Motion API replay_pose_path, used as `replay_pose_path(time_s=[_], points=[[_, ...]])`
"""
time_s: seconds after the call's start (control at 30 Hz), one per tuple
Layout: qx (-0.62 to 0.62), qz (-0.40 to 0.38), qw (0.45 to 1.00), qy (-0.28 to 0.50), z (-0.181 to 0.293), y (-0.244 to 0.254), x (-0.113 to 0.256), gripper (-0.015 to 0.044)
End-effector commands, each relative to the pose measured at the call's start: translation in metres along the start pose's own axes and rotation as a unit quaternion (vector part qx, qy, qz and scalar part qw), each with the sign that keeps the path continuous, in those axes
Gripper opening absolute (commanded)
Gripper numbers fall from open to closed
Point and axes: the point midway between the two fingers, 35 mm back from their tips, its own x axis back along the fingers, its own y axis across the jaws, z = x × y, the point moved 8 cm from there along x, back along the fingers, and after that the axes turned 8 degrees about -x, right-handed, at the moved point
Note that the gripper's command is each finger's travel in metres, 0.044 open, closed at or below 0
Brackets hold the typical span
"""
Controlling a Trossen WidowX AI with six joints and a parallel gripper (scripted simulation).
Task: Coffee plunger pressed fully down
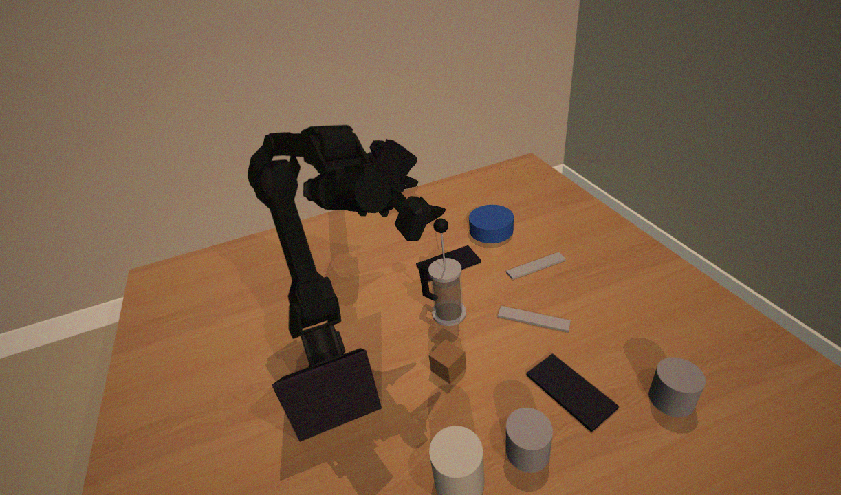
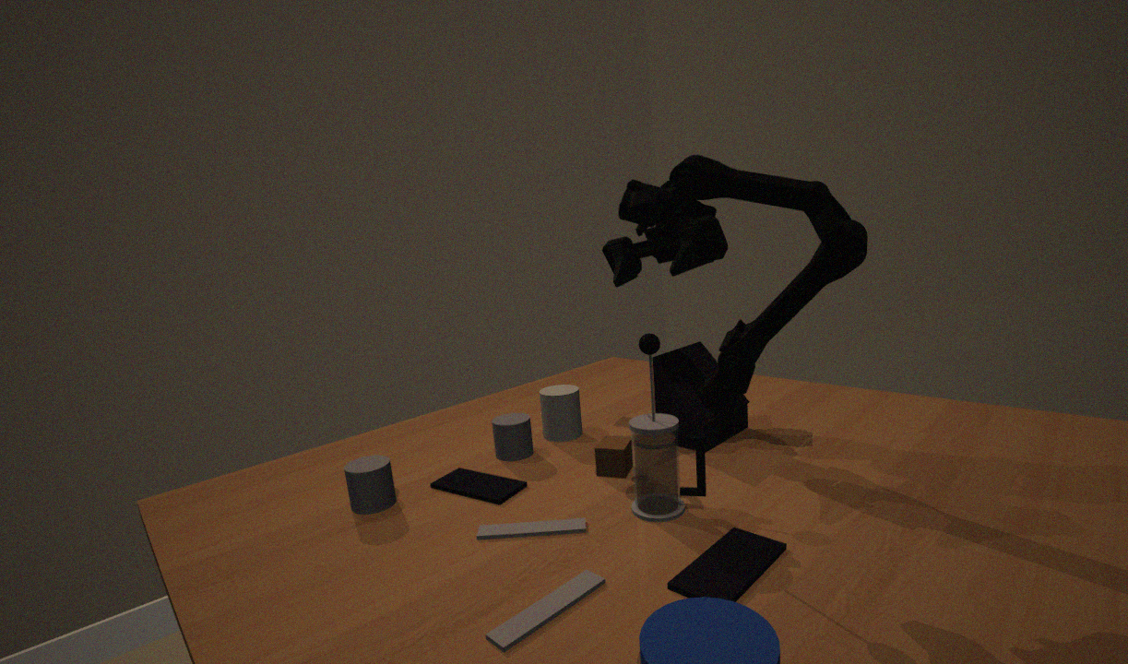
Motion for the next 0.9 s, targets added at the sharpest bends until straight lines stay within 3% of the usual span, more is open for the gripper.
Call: replay_pose_path(time_s=[0.0,0.13,0.87], points=[[0.082,-0.023,0.996,0.026,0.033,0.003,-0.022,0.0440],[0.103,-0.026,0.994,0.037,0.051,-0.006,-0.030,0.0440],[0.103,-0.016,0.993,0.047,0.054,-0.013,-0.045,0.0440]])
